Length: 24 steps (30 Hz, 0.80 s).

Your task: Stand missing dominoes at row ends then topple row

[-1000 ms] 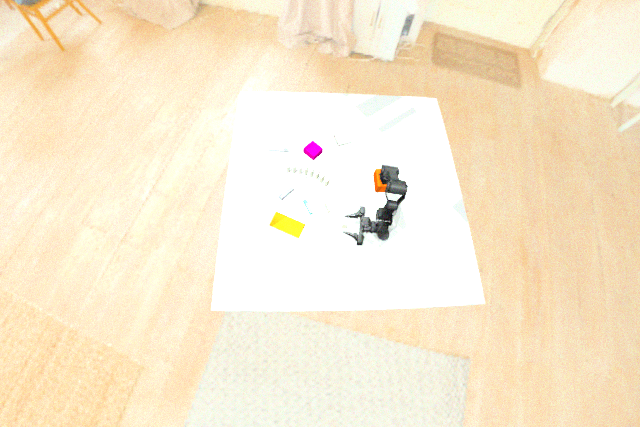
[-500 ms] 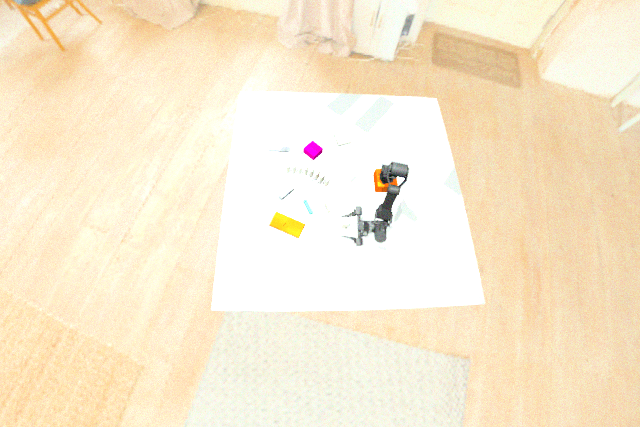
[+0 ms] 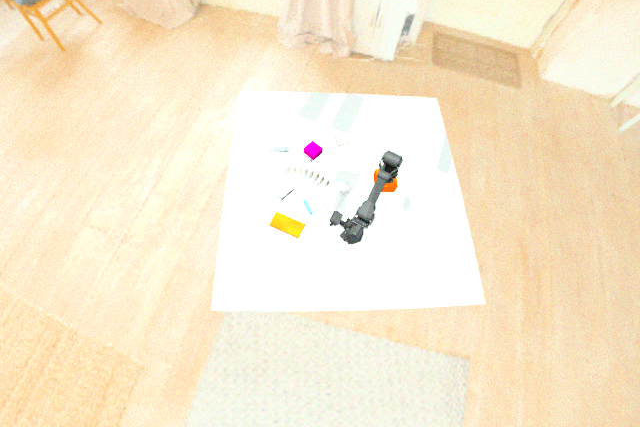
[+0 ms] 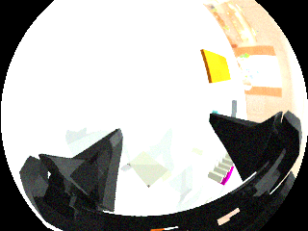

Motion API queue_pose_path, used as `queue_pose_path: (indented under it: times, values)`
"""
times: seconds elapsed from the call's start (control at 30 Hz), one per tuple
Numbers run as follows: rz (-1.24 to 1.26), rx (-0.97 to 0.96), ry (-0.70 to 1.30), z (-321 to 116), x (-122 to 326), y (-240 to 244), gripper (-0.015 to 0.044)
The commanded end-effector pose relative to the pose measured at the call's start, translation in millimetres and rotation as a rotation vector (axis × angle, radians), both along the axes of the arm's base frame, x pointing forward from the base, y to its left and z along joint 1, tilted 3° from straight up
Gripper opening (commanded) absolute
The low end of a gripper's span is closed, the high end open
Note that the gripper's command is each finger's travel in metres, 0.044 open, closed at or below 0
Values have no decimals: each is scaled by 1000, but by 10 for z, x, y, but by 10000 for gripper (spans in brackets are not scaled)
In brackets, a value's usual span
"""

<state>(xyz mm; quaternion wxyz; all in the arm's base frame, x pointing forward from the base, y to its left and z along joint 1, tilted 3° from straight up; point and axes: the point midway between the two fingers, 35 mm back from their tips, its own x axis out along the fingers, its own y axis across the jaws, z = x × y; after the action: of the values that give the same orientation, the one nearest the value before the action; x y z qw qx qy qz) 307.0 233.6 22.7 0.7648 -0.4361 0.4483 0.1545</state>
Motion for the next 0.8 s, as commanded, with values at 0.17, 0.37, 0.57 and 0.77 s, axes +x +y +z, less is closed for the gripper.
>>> queue_pose_path:
  times: [0.17,0.37,0.57,0.77]
  values:
    - [330,52,535,708,-364,-250,440]
    - [330,52,535,708,-364,-250,440]
    - [330,52,535,380,-323,-244,440]
    - [329,52,535,58,-315,-257,440]
